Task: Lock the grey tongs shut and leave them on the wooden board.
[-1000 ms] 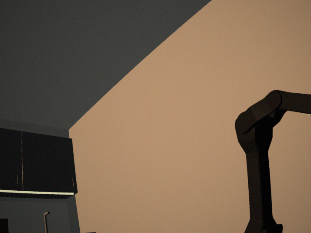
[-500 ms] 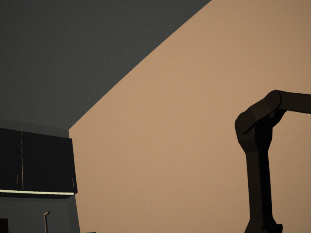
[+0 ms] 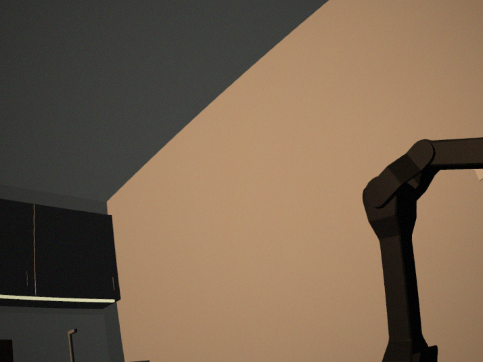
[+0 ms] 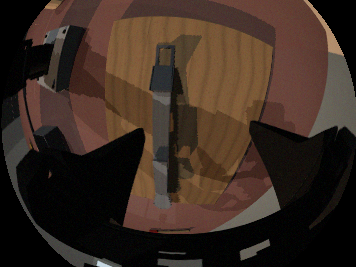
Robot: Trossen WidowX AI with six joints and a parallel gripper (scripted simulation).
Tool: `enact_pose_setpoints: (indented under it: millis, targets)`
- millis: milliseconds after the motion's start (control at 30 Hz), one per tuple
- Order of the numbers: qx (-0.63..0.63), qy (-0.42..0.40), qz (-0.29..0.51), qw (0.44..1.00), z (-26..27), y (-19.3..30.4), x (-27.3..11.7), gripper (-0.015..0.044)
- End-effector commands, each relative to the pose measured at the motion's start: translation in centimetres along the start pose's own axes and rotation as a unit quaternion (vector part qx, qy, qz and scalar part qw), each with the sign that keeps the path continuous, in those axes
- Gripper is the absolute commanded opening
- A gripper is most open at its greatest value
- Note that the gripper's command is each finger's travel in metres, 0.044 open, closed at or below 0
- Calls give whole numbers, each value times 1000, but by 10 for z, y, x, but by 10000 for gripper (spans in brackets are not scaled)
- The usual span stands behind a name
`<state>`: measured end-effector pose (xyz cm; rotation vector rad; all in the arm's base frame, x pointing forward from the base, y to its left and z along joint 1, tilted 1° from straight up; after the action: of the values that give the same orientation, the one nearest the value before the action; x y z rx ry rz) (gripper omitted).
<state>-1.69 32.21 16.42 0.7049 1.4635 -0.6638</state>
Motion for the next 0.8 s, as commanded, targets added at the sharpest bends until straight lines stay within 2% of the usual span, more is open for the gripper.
enact_pose_setpoints:
  millis: [0,133,333,533,767]
  targets:
    - [-4,6,2,1000,-16,-49,-40,440]
    - [-8,6,-1,1000,-20,-87,-68,440]
    - [-9,7,-1,1000,-20,-87,-74,440]
    - [-15,13,2,1000,-16,-84,-114,440]
    - [-15,14,2,1000,-16,-84,-116,440]
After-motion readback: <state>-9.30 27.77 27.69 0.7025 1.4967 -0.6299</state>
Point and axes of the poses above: the point midway between the two fingers, 35 mm back from their tips, its own x axis out along the fingers, its own z axis across the jaws, y = z × x, the point moved 7 cm from there along -x, back along the fingers, and after that the axes turned 9 degrees about -x, right-handed, at the moved point
